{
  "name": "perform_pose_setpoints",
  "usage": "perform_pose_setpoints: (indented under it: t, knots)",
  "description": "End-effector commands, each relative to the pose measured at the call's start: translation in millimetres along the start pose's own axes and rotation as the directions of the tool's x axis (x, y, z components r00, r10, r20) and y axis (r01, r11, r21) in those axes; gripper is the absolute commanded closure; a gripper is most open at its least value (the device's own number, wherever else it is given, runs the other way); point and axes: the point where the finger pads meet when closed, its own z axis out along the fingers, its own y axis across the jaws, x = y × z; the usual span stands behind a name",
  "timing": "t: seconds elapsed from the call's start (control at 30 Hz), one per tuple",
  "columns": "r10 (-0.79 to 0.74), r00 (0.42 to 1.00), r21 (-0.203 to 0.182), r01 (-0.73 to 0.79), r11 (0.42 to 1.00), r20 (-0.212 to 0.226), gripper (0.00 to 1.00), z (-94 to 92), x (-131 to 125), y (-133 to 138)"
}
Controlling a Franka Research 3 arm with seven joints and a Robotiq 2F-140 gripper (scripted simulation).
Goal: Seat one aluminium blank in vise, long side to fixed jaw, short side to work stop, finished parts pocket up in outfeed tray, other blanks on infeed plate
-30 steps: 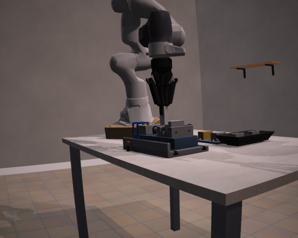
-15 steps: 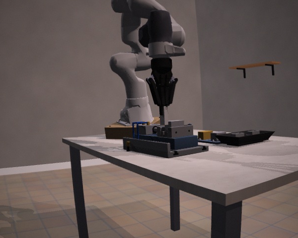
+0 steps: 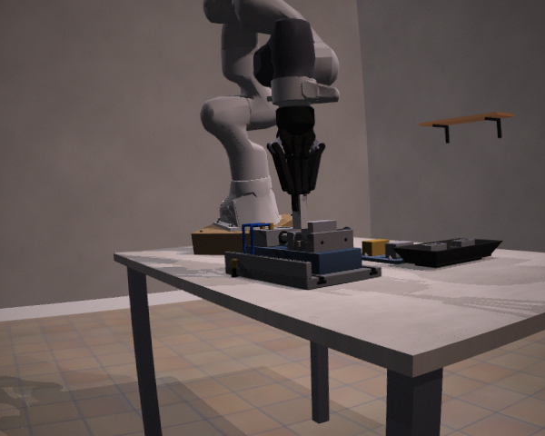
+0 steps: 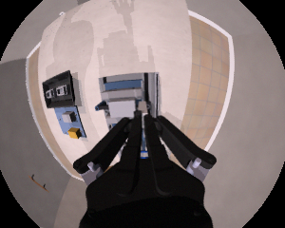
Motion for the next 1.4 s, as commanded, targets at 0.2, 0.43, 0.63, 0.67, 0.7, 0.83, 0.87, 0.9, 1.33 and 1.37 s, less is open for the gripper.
perform_pose_setpoints:
  t: [0.2,0.43,0.63,0.67,0.7,0.83,0.87,0.9,1.33,1.37]
  knots:
    - [0.0,1.0,0.001,0.0,1.0,-0.001,1.0,1.2,-0.5,0.3]
    - [0.0,1.0,0.001,0.0,1.0,-0.001,1.0,1.2,-0.5,-0.4]
    - [0.0,1.0,0.001,0.0,1.0,-0.001,1.0,1.2,-0.5,-1.5]
    - [0.0,1.0,0.001,0.0,1.0,-0.001,1.0,1.2,-0.5,-1.8]
    - [0.0,1.0,0.001,0.0,1.0,-0.001,1.0,1.2,-0.5,-2.0]
    - [0.0,1.0,0.001,0.0,1.0,-0.001,1.0,1.2,-0.5,-2.7]
    - [0.0,1.0,0.001,0.0,1.0,-0.001,1.0,1.2,-0.5,-2.7]
    - [0.0,1.0,0.001,0.0,1.0,-0.001,1.0,1.2,-0.5,-3.0]
    - [0.0,1.0,0.001,0.0,1.0,-0.001,1.0,1.2,-0.5,-6.8]
    - [0.0,1.0,0.001,0.0,1.0,-0.001,1.0,1.2,-0.5,-7.1]
